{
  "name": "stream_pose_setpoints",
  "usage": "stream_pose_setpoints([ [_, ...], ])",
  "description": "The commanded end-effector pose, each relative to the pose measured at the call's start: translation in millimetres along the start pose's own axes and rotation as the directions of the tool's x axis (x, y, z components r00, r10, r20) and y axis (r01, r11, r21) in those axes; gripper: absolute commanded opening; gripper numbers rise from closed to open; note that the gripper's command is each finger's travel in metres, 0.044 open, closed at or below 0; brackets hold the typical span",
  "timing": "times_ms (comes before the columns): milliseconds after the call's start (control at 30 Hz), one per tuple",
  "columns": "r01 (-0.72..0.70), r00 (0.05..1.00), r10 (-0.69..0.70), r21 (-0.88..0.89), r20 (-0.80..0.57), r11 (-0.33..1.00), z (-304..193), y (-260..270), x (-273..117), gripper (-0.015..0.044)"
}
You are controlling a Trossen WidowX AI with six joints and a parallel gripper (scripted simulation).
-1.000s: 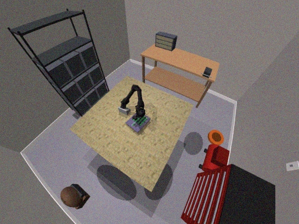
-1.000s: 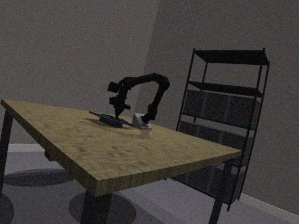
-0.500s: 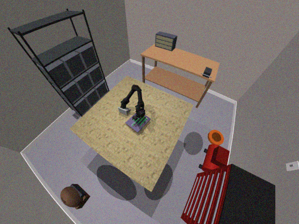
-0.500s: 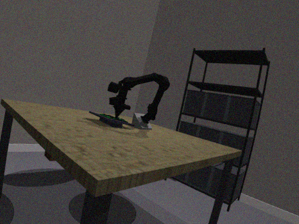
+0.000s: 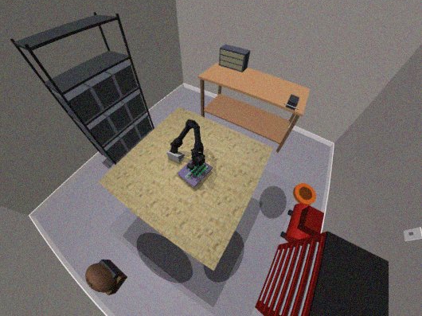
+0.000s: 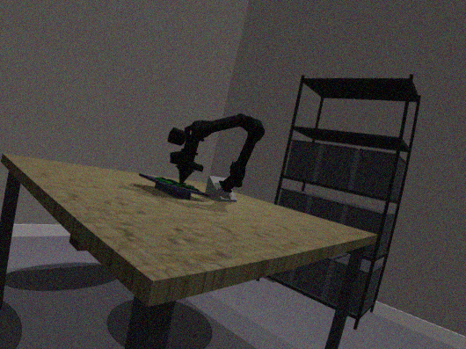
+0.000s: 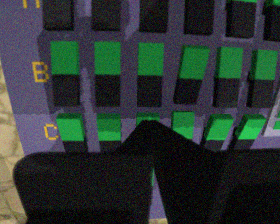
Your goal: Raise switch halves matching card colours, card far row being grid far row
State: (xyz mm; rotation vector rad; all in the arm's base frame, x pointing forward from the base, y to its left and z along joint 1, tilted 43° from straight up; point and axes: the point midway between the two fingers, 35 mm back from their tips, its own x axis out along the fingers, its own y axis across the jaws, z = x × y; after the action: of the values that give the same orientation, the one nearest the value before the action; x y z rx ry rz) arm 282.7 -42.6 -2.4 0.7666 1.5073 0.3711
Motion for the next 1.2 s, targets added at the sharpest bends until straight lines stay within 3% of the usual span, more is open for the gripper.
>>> stream_pose_setpoints([
  [0,-0.004,1.000,0.004,0.005,0.000,1.000,-0.3,0.3,1.2,0.0000],
  [433,-0.004,1.000,0.004,0.005,0.000,1.000,-0.3,0.3,3.0,0.0000],
  [633,-0.002,1.000,0.001,0.006,0.025,1.000,-2.8,-0.4,-62.2,0.0000],
  [800,-0.001,1.000,0.001,0.006,0.025,1.000,-4.7,-0.4,-62.3,0.0000],
  [1000,-0.002,1.000,0.001,0.008,0.023,1.000,-59.5,-0.5,-60.8,0.0000],
  [1167,-0.001,1.000,0.001,0.008,0.024,1.000,-61.3,-0.5,-58.6,0.0000],
])
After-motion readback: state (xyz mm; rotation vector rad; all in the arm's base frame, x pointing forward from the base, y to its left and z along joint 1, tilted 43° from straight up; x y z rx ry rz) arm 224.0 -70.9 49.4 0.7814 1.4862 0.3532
